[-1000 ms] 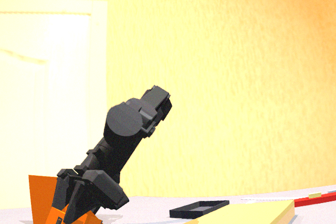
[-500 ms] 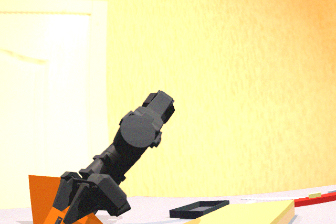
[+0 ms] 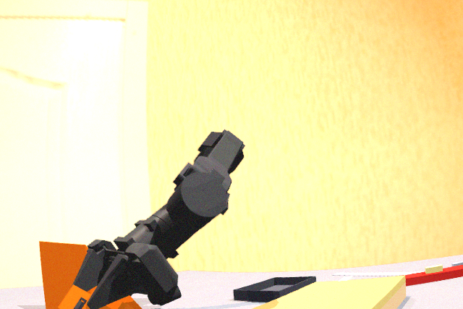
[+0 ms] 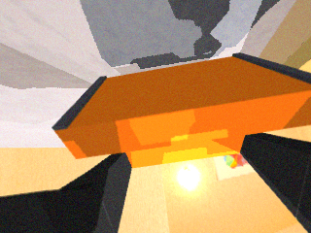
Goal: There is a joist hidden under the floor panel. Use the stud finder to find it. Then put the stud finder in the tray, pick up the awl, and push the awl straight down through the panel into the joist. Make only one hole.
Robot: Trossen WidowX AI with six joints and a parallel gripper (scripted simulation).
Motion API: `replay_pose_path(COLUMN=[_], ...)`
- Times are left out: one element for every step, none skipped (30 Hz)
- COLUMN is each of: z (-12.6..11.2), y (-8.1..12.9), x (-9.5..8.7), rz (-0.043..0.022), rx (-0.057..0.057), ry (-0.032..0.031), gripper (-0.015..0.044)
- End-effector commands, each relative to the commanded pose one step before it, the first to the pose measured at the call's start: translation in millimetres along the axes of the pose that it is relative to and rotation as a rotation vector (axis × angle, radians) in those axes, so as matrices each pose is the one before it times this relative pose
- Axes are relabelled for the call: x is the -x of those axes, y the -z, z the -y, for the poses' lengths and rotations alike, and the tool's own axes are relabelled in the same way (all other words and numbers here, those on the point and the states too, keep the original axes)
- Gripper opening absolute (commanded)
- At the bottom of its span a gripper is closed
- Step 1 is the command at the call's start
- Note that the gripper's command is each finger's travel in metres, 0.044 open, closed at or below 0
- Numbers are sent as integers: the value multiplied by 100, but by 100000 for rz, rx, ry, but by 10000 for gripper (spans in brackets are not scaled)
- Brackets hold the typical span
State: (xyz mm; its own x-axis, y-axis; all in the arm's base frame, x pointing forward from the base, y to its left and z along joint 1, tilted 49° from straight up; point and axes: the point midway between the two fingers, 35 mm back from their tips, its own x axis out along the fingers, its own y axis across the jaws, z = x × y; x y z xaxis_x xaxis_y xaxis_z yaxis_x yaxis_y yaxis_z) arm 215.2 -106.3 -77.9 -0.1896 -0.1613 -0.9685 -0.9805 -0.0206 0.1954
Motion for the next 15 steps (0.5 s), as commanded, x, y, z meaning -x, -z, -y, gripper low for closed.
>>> replay_pose_path(z=[-167, -1, 0, 0, 0, 0, 0, 0, 0, 1, 1, 1, 0, 0, 0], y=[4, -23, -23, -22, -22, -22, -22, -21, -21, -21, -20, -20, -3, -3, -3], x=[-73, 0, 1, 2, 3, 4, 5, 6, 7, 8, 9, 10, 1, 1, 1], rz=[-4373, -768, -768, -768, -769, -769, -769, -769, -769, -769, -769, -769, -110, -105, -101], rx=[-425, -7, -8, -10, -11, -13, -15, -16, -18, -20, -21, -23, -3, -3, -3], ry=[-451, 5, 12, 18, 25, 31, 38, 44, 51, 57, 64, 70, 11, 10, 10], gripper=[0, 0, 0, 0, 0, 0, 0, 0, 0, 0, 0, 0, 0, 0, 0])
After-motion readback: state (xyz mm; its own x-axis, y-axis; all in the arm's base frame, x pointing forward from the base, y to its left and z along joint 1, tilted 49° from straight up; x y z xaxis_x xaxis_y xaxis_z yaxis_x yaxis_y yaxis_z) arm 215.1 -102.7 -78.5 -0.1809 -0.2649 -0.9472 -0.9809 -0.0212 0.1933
